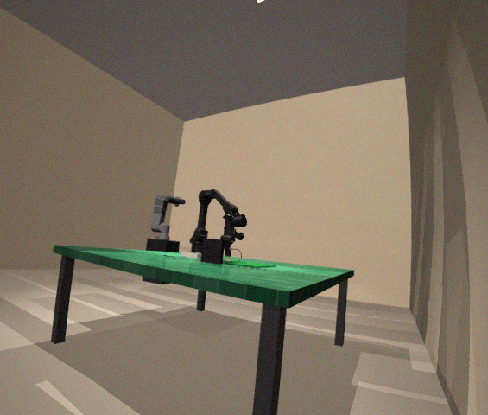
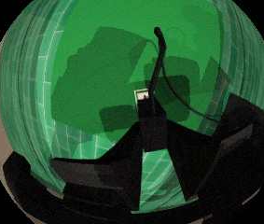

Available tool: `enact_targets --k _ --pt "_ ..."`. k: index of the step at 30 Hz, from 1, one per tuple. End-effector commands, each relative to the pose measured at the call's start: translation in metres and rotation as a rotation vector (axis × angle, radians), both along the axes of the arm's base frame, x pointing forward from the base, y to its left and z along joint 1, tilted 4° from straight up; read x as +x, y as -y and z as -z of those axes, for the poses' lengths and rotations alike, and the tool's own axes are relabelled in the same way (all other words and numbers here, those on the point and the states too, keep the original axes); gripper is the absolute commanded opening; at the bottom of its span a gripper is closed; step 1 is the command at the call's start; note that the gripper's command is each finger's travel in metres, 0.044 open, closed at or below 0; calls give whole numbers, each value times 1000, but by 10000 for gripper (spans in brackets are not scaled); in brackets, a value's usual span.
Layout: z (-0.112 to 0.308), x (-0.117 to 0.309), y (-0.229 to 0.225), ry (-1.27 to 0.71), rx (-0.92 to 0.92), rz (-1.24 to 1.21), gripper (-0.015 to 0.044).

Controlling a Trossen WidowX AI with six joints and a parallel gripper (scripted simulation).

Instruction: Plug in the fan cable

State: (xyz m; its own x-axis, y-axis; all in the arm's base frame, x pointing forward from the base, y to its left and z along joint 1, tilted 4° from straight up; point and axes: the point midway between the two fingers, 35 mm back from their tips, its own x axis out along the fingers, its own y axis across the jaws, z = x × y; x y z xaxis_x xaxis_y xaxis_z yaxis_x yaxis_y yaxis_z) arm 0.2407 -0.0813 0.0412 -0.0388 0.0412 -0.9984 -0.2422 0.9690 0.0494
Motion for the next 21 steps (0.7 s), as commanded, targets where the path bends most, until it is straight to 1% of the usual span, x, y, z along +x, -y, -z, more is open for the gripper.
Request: enact_targets --k 1,21 --pt "3 -1 0 -3 -2 -6 0" --pt "3 2 1 -3 -2 -4 0"
